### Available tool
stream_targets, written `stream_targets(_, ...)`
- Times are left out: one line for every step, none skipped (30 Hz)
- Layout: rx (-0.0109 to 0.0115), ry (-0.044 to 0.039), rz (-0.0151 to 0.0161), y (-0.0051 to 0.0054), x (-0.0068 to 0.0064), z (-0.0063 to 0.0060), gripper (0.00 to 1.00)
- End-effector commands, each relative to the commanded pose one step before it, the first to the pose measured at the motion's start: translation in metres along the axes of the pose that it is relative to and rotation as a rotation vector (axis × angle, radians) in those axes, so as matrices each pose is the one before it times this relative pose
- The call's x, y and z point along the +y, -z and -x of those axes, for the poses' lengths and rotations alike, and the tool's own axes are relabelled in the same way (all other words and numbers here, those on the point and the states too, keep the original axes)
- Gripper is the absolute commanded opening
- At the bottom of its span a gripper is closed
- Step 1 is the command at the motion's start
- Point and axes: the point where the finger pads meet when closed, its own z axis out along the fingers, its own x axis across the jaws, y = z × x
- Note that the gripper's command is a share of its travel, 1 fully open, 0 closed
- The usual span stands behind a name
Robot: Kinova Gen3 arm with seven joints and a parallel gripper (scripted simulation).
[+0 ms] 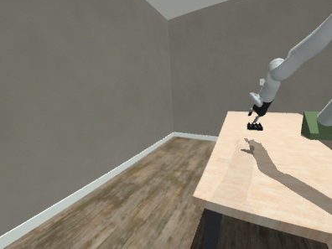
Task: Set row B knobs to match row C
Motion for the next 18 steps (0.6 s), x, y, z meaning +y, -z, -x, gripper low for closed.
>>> stream_targets(0.00184, -0.0118, 0.00214, -0.00065, 0.00258, -0.00534, 1.0)
stream_targets(0.0, 0.0, 0.0, 0.0, 0.0, 0.0, 1.0)
stream_targets(0.0, 0.0, 0.0, 0.0, 0.0, 0.0, 1.0)
stream_targets(0.0, 0.0, 0.0, 0.0, 0.0, 0.0, 1.0)
stream_targets(0.0, 0.0, 0.0, 0.0, 0.0, 0.0, 1.0)
stream_targets(0.0, 0.0, 0.0, 0.0, 0.0, 0.0, 1.0)
stream_targets(0.0, 0.0, 0.0, 0.0, 0.0, 0.0, 1.0)
stream_targets(-0.0218, -0.01746, -0.00213, -0.00488, 0.00417, -0.00196, 1.0)
stream_targets(0.0, 0.0, 0.0, 0.0, 0.0, 0.0, 1.0)
stream_targets(0.0, 0.0, 0.0, 0.0, 0.0, 0.0, 1.0)
stream_targets(0.0, 0.0, 0.0, 0.0, 0.0, 0.0, 1.0)
stream_targets(0.0, 0.0, 0.0, 0.0, 0.0, 0.0, 1.0)
stream_targets(0.0, 0.0, 0.0, 0.0, 0.0, 0.0, 1.0)
stream_targets(0.0, 0.0, 0.0, 0.0, 0.0, 0.0, 1.0)
stream_targets(0.0, 0.0, 0.0, 0.0, 0.0, 0.0, 1.0)
stream_targets(0.0, 0.0, 0.0, 0.0, 0.0, 0.0, 1.0)
stream_targets(-0.02117, -0.01791, -0.00331, -0.0045, 0.00391, -0.0022, 1.0)
stream_targets(0.0, 0.0, 0.0, 0.0, 0.0, 0.0, 1.0)
